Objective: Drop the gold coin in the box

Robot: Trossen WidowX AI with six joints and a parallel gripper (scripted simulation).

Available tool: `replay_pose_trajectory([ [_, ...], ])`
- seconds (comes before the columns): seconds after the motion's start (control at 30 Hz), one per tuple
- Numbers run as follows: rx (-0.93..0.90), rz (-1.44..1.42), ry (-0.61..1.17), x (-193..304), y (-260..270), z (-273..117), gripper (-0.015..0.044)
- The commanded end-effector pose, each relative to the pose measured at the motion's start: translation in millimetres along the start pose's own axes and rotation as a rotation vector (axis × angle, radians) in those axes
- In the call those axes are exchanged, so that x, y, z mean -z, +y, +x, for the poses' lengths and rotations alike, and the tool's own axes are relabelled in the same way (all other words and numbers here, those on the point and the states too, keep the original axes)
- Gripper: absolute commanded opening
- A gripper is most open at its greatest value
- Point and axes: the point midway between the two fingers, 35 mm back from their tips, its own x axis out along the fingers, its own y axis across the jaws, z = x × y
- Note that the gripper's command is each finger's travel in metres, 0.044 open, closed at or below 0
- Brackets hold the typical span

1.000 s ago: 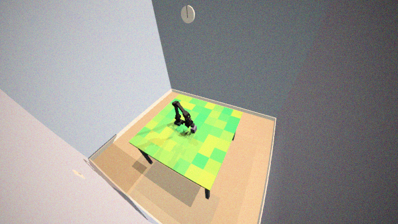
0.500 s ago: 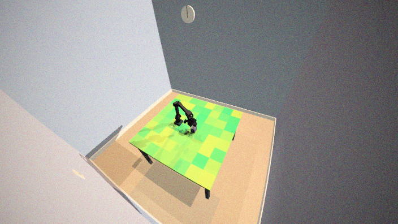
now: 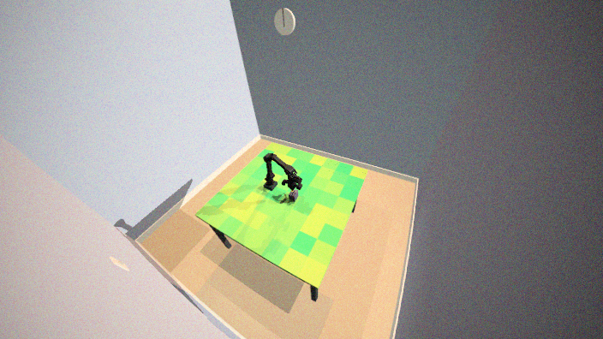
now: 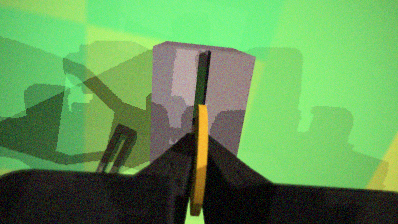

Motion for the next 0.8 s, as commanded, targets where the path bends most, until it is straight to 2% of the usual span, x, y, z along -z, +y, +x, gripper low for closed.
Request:
replay_pose_trajectory([
  [0.0,-0.001,0.004,0.001,0.1,-0.4,0.1,0.0000],
  [0.77,0.000,0.001,0.000,-0.7,-1.0,0.0,0.0000],
])
